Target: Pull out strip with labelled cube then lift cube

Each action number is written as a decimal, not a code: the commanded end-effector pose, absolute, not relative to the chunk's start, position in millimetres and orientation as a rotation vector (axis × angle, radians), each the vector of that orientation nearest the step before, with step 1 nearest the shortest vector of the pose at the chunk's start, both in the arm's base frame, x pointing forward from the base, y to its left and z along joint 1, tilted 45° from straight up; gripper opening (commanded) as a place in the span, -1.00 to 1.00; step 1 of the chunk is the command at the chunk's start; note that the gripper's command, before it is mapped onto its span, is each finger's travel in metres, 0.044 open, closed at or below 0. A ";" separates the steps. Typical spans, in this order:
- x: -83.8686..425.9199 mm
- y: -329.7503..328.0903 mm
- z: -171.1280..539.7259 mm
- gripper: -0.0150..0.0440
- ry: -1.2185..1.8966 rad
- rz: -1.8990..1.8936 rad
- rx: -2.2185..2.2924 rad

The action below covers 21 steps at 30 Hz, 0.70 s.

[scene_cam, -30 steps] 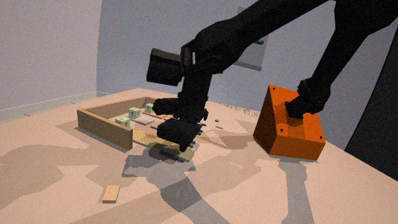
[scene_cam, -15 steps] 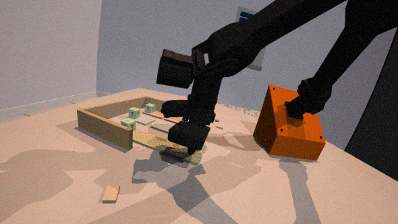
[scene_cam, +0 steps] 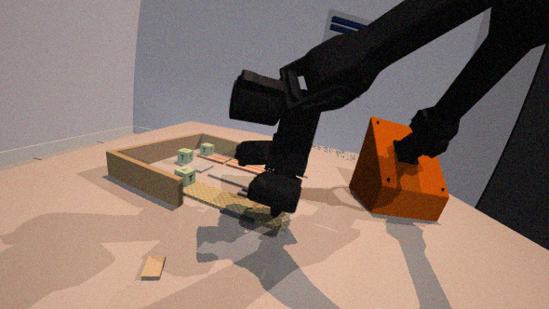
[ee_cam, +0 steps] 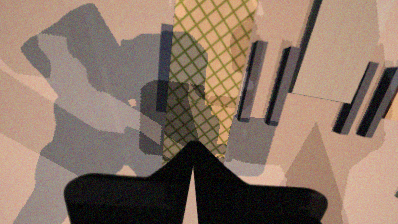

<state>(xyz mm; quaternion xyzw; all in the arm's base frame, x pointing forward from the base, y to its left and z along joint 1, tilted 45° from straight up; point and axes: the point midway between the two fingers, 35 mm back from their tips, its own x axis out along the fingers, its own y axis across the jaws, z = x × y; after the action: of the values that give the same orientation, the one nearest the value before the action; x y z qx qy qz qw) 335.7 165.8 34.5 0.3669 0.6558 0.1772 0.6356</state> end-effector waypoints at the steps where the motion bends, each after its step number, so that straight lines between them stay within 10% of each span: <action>1: 322.5 173.7 31.7 -0.49 1.524 0.413 0.833; 21: 293.5 180.5 36.2 -0.49 1.526 0.413 0.834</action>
<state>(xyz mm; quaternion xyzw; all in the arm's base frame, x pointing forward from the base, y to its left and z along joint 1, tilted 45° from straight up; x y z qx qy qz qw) 305.7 173.2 39.4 0.3681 0.6555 0.1763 0.6354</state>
